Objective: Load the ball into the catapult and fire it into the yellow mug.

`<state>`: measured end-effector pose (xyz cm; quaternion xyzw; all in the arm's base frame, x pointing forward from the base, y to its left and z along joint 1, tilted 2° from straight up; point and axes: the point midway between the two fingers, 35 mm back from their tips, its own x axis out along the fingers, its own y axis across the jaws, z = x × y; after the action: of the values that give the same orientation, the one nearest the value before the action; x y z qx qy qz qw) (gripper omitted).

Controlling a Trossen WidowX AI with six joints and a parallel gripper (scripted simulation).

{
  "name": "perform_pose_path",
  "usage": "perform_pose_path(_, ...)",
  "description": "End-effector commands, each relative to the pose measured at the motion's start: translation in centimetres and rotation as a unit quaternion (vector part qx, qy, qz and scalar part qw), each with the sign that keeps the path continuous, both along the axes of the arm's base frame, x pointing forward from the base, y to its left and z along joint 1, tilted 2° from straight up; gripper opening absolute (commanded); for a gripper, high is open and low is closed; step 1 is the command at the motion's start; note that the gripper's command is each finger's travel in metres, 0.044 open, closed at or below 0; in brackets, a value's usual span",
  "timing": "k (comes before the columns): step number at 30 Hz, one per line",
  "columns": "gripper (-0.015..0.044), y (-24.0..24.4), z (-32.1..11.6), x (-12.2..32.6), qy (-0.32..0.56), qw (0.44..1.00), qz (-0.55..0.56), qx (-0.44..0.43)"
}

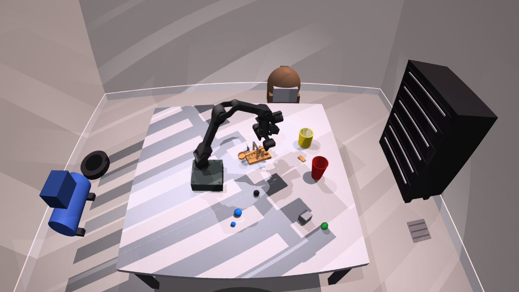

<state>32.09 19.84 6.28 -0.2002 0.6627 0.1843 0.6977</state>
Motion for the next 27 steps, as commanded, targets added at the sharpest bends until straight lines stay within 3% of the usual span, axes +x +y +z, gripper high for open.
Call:
perform_pose_path(1, 0.0440, -0.1, -1.2, -0.1, 0.006, 1.000, -0.001, -0.004)
perform_pose_path(27, 0.0440, -0.3, -5.3, -0.1, 0.006, 1.000, -0.001, -0.004)
